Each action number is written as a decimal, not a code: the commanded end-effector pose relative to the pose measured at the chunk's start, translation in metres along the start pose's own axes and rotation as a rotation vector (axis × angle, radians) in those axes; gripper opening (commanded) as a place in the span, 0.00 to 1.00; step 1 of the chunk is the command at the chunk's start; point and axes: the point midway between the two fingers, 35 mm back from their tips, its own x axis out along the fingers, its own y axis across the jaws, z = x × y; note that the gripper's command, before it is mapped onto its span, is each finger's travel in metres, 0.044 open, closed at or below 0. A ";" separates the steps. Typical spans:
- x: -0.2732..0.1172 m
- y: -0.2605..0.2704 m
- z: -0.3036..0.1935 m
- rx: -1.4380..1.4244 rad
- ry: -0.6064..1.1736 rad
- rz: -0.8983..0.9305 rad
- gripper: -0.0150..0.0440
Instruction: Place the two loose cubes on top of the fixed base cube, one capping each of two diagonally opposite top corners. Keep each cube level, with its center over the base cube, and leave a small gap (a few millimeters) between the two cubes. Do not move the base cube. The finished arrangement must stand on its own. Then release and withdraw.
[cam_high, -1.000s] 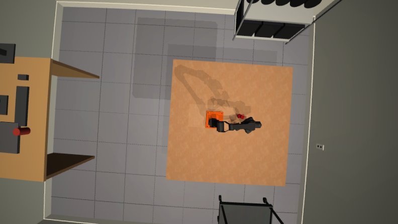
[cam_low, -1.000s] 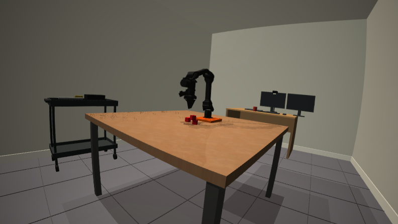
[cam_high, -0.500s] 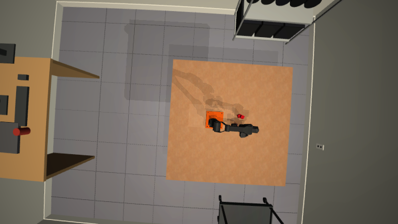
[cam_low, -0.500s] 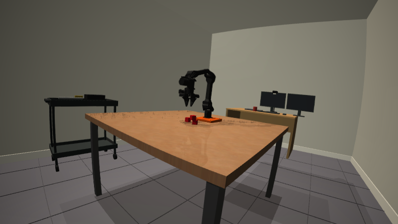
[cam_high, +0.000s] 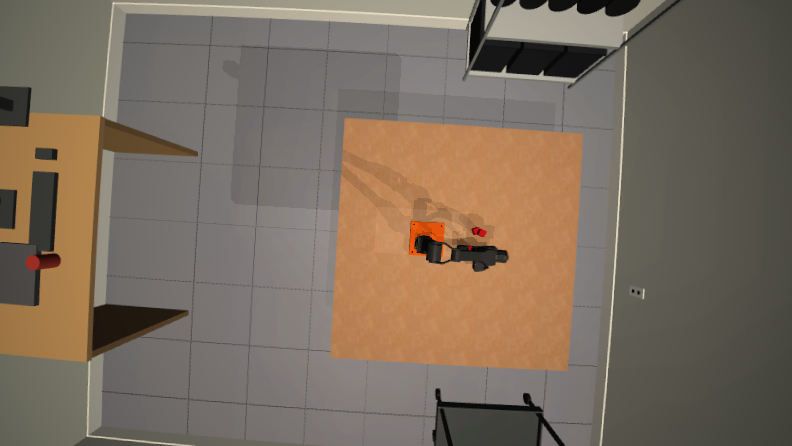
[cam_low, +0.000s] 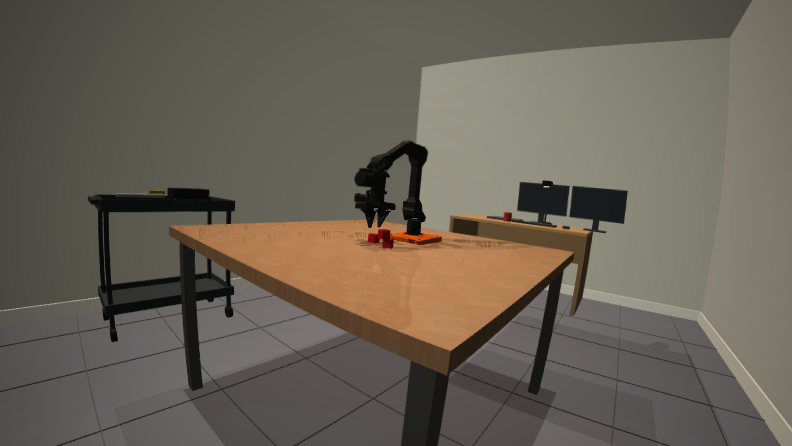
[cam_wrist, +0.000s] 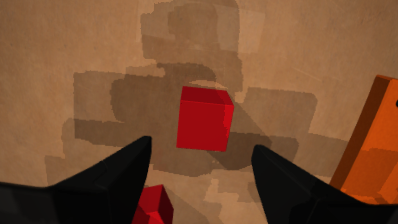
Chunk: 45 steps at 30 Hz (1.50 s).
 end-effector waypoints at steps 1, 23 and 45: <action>0.010 -0.002 -0.001 0.004 0.004 -0.008 0.70; 0.043 -0.002 -0.001 0.004 0.004 -0.008 0.70; 0.011 0.003 0.000 0.004 0.004 -0.007 0.43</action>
